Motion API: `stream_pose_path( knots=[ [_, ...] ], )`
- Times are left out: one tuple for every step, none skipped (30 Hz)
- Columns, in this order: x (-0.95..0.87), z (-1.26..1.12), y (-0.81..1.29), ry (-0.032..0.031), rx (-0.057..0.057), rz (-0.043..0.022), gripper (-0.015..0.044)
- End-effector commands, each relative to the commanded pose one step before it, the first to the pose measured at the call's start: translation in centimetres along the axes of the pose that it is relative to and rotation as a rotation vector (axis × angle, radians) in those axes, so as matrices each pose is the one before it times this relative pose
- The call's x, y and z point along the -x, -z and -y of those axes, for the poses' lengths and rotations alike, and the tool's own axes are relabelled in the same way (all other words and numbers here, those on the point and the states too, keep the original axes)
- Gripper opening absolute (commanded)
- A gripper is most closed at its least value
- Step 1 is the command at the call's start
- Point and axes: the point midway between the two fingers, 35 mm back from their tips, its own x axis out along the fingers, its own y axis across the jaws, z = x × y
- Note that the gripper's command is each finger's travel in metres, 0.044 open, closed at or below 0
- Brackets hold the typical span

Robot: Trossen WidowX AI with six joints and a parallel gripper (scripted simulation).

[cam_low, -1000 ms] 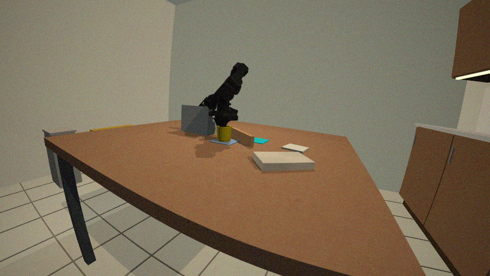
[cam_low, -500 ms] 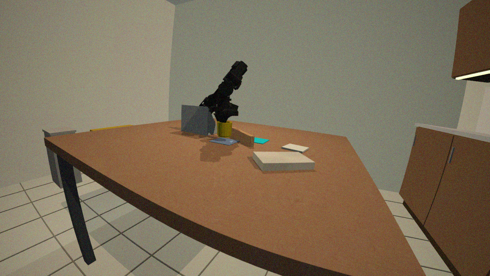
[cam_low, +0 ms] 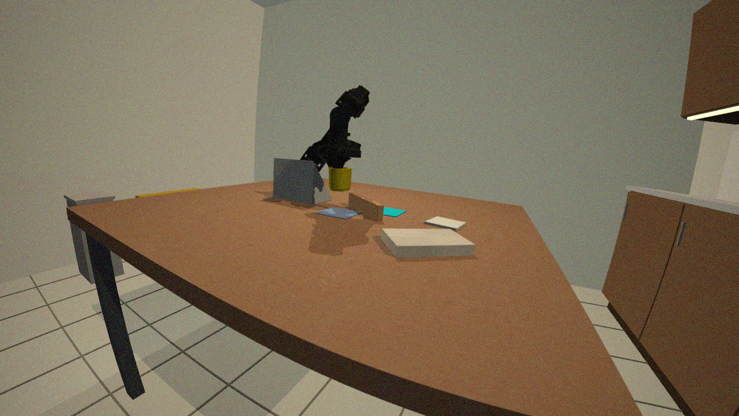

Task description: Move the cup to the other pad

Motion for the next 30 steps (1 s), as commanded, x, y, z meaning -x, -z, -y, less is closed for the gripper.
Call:
stream_pose_path(
  knots=[
    [0.0,0.0,0.0,0.0,0.0,0.0,0.0],
    [0.0,0.0,0.0,0.0,0.0,0.0,0.0],
    [0.0,0.0,0.0,0.0,0.0,0.0,0.0],
    [0.0,0.0,0.0,0.0,0.0,0.0,0.0],
    [0.0,0.0,0.0,0.0,0.0,0.0,0.0],
    [0.0,0.0,0.0,0.0,0.0,0.0,0.0],
    [0.0,0.0,0.0,0.0,0.0,0.0,0.0],
    [0.0,0.0,0.0,0.0,0.0,0.0,0.0],
    [0.0,0.0,0.0,0.0,0.0,0.0,0.0],
    [0.0,0.0,0.0,0.0,0.0,0.0,0.0],
    [0.0,0.0,0.0,0.0,0.0,0.0,0.0],
    [0.0,0.0,0.0,0.0,0.0,0.0,0.0],
    [0.0,0.0,0.0,0.0,0.0,0.0,0.0],
    [0.0,0.0,0.0,0.0,0.0,0.0,0.0],
    [0.0,0.0,0.0,0.0,0.0,0.0,0.0],
    [0.002,0.009,-0.044,0.00001,0.0001,-0.00009,0.0],
    [0.004,0.017,-0.082,0.00002,0.0001,-0.00016,0.0],
    [0.006,0.025,-0.122,0.00003,0.0002,-0.00023,0.0],
    [0.007,0.033,-0.168,0.00003,0.0003,-0.00031,0.0],
    [0.007,0.038,-0.199,0.00003,0.0003,-0.00034,0.0],
    [0.006,0.044,-0.236,0.00002,0.0004,-0.00037,0.0],
    [0.004,0.045,-0.244,0.00001,0.0004,-0.00034,0.0],
    [0.003,0.047,-0.264,0.0,0.0004,-0.00032,0.0],
    [0.001,0.045,-0.261,-0.00001,0.0004,-0.00026,0.0],
    [0.0,0.043,-0.256,-0.00001,0.0003,-0.00021,0.0],
    [0.0,0.042,-0.253,-0.00002,0.0003,-0.00017,0.0],
    [0.0,0.042,-0.252,-0.00002,0.0003,-0.00013,0.0],
    [0.0,0.042,-0.251,-0.00002,0.0002,-0.0001,0.0],
    [0.0,0.042,-0.251,-0.00002,0.0002,-0.00007,0.0],
    [0.0,0.042,-0.25,-0.00002,0.0002,-0.00004,0.0]
  ],
)
